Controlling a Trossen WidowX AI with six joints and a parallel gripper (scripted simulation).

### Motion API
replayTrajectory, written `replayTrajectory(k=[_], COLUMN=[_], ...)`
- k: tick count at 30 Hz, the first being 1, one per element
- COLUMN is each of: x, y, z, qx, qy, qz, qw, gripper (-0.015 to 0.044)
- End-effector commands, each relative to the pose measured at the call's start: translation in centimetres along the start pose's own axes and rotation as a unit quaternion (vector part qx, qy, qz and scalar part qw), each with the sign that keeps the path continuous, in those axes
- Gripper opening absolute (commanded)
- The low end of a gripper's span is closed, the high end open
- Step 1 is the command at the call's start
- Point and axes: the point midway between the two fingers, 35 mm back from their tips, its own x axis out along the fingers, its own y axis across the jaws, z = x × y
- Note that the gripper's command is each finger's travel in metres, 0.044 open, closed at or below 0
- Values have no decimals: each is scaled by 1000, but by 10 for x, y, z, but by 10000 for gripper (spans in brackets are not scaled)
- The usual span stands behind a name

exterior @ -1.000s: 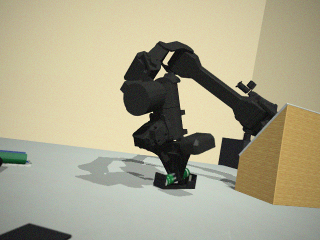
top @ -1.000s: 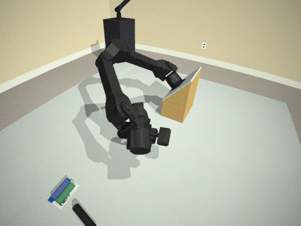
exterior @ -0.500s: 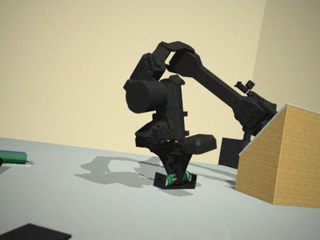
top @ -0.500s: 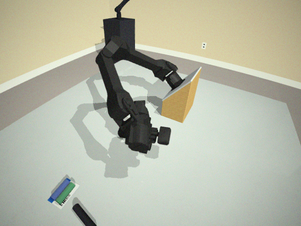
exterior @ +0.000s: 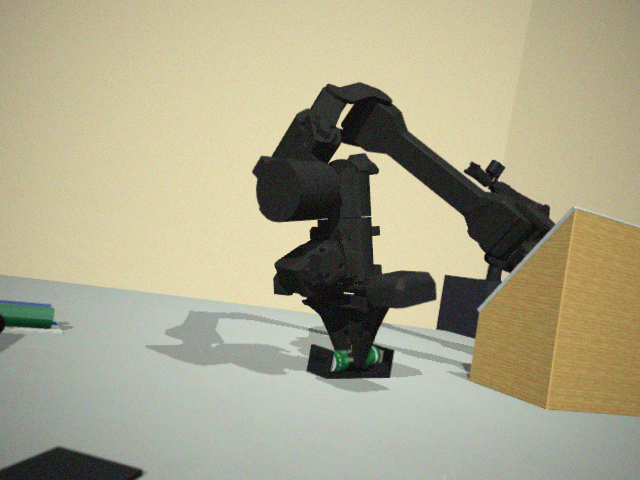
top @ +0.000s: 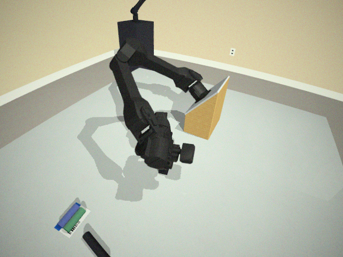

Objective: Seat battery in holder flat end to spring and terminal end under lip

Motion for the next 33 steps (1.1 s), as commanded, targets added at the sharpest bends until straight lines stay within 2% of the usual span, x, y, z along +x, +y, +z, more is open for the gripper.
replayTrajectory(k=[1,33], x=[1,4], y=[0,-4], z=[1,-4], qx=[1,-3], qy=[-12,-79], qz=[0,5], qw=[1000,997], gripper=[60,60])
